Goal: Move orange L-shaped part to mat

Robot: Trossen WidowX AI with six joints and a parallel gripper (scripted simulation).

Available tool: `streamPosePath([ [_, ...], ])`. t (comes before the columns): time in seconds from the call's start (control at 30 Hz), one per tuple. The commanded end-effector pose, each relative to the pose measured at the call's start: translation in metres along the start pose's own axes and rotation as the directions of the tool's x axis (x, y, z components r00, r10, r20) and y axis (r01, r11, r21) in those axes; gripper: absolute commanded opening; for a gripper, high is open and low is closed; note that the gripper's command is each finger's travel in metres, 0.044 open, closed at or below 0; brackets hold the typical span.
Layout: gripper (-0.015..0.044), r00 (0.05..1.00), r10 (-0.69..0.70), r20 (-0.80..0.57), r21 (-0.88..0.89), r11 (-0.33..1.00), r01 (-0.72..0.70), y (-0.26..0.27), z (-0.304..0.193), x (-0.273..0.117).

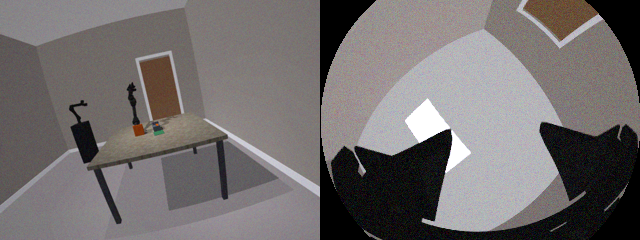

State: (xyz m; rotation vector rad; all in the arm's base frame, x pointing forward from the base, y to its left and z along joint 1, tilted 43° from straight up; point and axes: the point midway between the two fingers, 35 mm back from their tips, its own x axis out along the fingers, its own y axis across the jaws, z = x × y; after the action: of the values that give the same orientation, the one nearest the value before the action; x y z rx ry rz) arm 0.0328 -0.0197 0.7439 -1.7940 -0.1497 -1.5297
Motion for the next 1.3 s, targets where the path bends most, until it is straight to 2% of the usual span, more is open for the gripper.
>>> streamPosePath([
  [0.0,0.0374,1.0,-0.007,0.0,-0.008,1.0,0.006,-0.002,0.0,0.0],
  [0.17,0.0242,0.991,-0.13,-0.008,-0.203,0.971,0.126,-0.033,0.012,-0.01],
  [0.27,0.018,0.961,-0.276,0.021,-0.405,0.876,0.261,-0.067,0.035,-0.025],
  [0.33,0.018,0.918,-0.39,0.067,-0.559,0.748,0.359,-0.092,0.06,-0.041],
  [0.43,0.018,0.885,-0.44,0.15,-0.718,0.568,0.404,-0.098,0.093,-0.052],
  [0.5,0.018,0.855,-0.471,0.217,-0.78,0.443,0.442,-0.096,0.117,-0.062],
  [0.63,0.018,0.753,-0.544,0.37,-0.864,0.098,0.494,-0.098,0.172,-0.092],
  [0.8,0.018,0.595,-0.557,0.579,-0.805,-0.274,0.527,-0.081,0.246,-0.132],
  [0.97,0.018,0.45,-0.481,0.752,-0.659,-0.546,0.517,-0.043,0.305,-0.168],
  [1.07,0.018,0.39,-0.436,0.811,-0.585,-0.611,0.534,-0.024,0.325,-0.184],
  [1.17,0.018,0.259,-0.351,0.9,-0.435,-0.766,0.474,0.013,0.359,-0.215],
  [1.27,0.018,0.162,-0.256,0.953,-0.302,-0.853,0.425,0.05,0.377,-0.239],
])
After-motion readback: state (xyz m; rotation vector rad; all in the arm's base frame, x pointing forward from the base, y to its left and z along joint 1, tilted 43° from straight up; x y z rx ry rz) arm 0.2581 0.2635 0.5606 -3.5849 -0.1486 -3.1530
